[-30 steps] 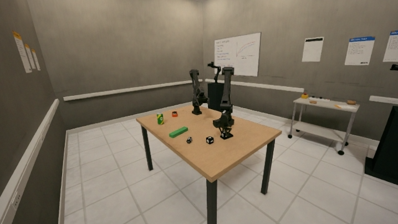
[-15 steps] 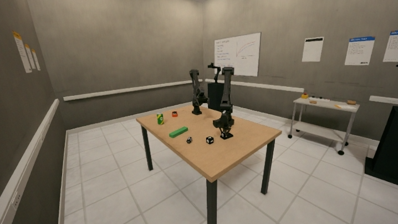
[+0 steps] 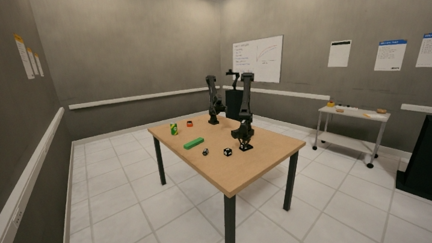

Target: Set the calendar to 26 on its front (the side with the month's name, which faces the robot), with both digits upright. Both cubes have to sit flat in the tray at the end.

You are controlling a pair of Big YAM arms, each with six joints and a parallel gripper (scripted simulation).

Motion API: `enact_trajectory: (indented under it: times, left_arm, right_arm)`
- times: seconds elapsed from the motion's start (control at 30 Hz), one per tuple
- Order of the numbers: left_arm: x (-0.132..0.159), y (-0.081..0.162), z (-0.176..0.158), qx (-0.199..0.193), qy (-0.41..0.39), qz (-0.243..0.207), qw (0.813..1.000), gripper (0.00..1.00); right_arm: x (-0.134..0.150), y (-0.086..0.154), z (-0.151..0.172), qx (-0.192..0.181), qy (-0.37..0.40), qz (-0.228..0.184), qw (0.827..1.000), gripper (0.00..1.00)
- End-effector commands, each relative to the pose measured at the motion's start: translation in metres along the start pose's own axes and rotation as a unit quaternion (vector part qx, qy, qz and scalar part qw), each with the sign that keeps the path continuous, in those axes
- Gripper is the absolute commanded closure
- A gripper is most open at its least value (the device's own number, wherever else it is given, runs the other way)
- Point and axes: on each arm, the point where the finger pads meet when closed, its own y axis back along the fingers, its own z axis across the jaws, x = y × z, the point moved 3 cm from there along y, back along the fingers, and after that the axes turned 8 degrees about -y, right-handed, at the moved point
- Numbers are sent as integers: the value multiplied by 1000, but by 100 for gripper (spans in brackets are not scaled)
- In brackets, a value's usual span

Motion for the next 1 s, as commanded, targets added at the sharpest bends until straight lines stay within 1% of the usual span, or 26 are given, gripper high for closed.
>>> enact_trajectory:
  times: [0.0, 0.03, 0.07, 0.13, 0.17, 0.33, 0.4, 0.47, 0.5, 0.53, 0.6, 0.67, 0.8, 0.97]
  left_arm:
    - [-2, 0, 3, -3, 1, -2, 1000, 95]
    - [-2, 0, 3, -3, 1, -2, 1000, 100]
    - [-2, 0, 3, -3, 1, -2, 1000, 89]
    - [-8, 10, 9, -9, 2, -6, 1000, 66]
    - [-8, 19, 9, -14, 2, -10, 1000, 60]
    - [-7, 53, 8, -14, 2, -10, 1000, 60]
    - [-7, 61, 8, -14, 2, -10, 1000, 60]
    - [-7, 61, 8, -14, 2, -10, 1000, 60]
    - [-5, 52, 9, -2, -5, -1, 1000, 60]
    - [-4, 52, 16, -7, -7, -4, 1000, 60]
    - [-3, 50, 30, -8, -18, -4, 1000, 60]
    - [0, 46, 55, -13, -21, -5, 1000, 60]
    - [14, 32, 106, -12, -22, -4, 1000, 60]
    - [32, 17, 144, -11, -14, -3, 1000, 60]
  right_arm:
    - [-5, 0, 1, -1, 1, -3, 1000, 0]
    - [-5, 0, 1, -1, 1, -3, 1000, 0]
    - [-5, 0, 1, -1, 1, -3, 1000, 0]
    - [-5, 0, 1, -1, 1, -3, 1000, 0]
    - [-5, 0, 1, -1, 1, -3, 1000, 0]
    - [-5, 0, 1, -1, 1, -3, 1000, 0]
    - [-5, 0, 1, -1, 1, -3, 1000, 0]
    - [-5, 0, 1, -1, 1, -3, 1000, 0]
    - [-5, 0, 1, -1, 1, -3, 1000, 0]
    - [-13, -6, 7, -6, 5, -4, 1000, 0]
    - [-17, -12, 13, -13, 6, -12, 1000, 0]
    - [-21, -26, 23, -23, 9, -16, 1000, 0]
    - [-23, -72, 61, -55, 17, -12, 998, 0]
    - [-14, -116, 102, -86, 26, -7, 996, 0]
